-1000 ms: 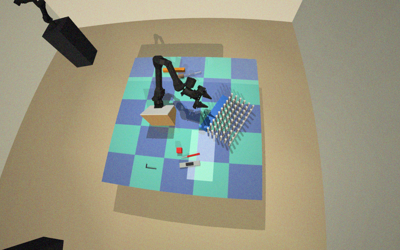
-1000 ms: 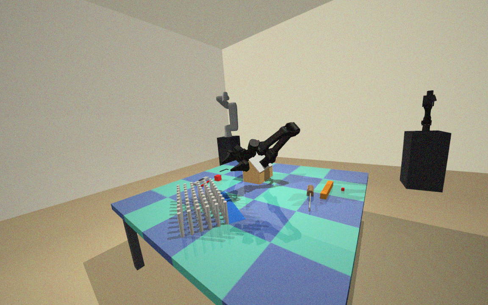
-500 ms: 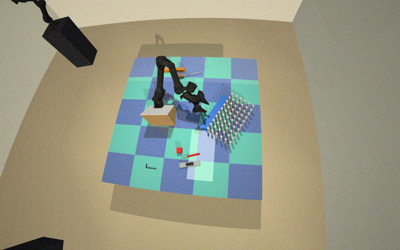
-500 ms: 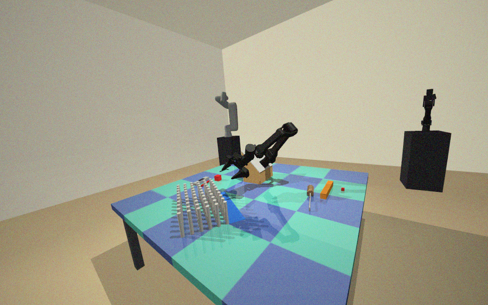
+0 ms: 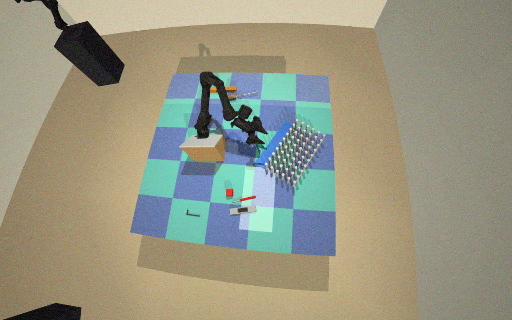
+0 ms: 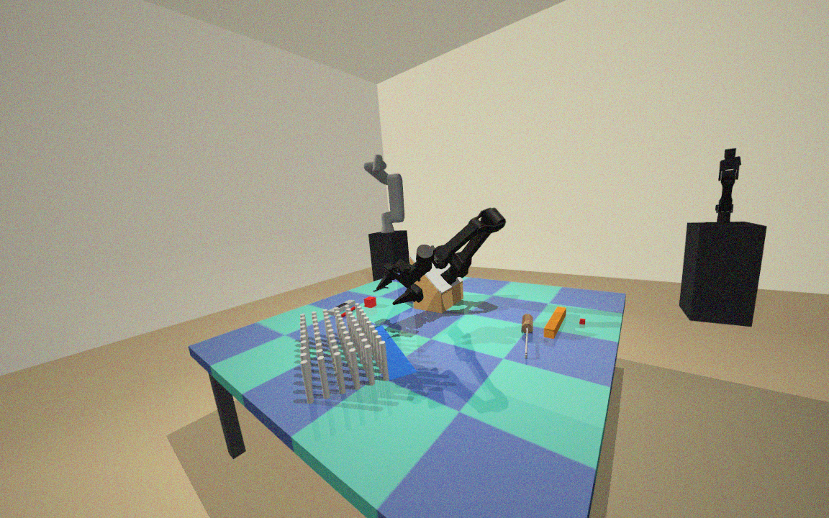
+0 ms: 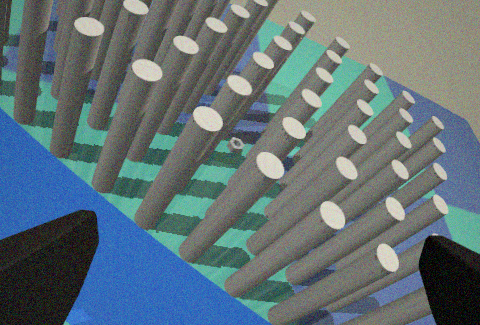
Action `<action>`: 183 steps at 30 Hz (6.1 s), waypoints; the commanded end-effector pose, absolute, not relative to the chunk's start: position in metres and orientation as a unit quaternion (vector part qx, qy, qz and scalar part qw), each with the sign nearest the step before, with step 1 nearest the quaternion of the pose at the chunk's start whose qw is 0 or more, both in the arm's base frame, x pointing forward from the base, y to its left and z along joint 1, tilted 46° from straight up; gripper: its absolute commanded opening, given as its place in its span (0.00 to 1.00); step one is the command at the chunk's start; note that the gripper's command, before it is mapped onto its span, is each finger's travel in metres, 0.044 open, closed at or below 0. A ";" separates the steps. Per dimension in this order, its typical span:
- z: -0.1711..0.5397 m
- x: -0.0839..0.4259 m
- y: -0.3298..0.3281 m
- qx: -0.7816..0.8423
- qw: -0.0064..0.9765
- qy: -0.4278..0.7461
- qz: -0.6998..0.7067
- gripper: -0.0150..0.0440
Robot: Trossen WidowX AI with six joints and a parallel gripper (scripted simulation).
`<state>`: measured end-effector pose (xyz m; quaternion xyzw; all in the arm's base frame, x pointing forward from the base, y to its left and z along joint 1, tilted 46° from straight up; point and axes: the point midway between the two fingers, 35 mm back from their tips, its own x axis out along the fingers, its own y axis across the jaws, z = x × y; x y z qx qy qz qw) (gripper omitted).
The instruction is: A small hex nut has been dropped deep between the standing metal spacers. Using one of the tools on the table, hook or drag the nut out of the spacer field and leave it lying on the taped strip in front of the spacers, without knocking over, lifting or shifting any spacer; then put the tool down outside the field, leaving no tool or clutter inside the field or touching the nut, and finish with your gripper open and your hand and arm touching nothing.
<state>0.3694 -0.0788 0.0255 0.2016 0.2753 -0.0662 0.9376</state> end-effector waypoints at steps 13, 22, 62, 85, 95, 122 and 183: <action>0.037 0.377 -0.057 0.140 0.949 0.280 -0.030 1.00; 0.109 0.378 0.069 -0.188 0.939 0.244 0.154 1.00; 0.302 0.116 0.208 -0.808 0.372 -0.278 0.363 1.00; 0.266 0.124 0.256 -0.808 0.372 -0.278 0.363 1.00; 0.264 0.122 0.250 -0.776 0.423 -0.309 0.352 1.00; 0.257 0.123 0.260 -0.776 0.423 -0.309 0.352 0.73; 0.221 0.128 0.297 -0.777 0.420 -0.308 0.354 0.34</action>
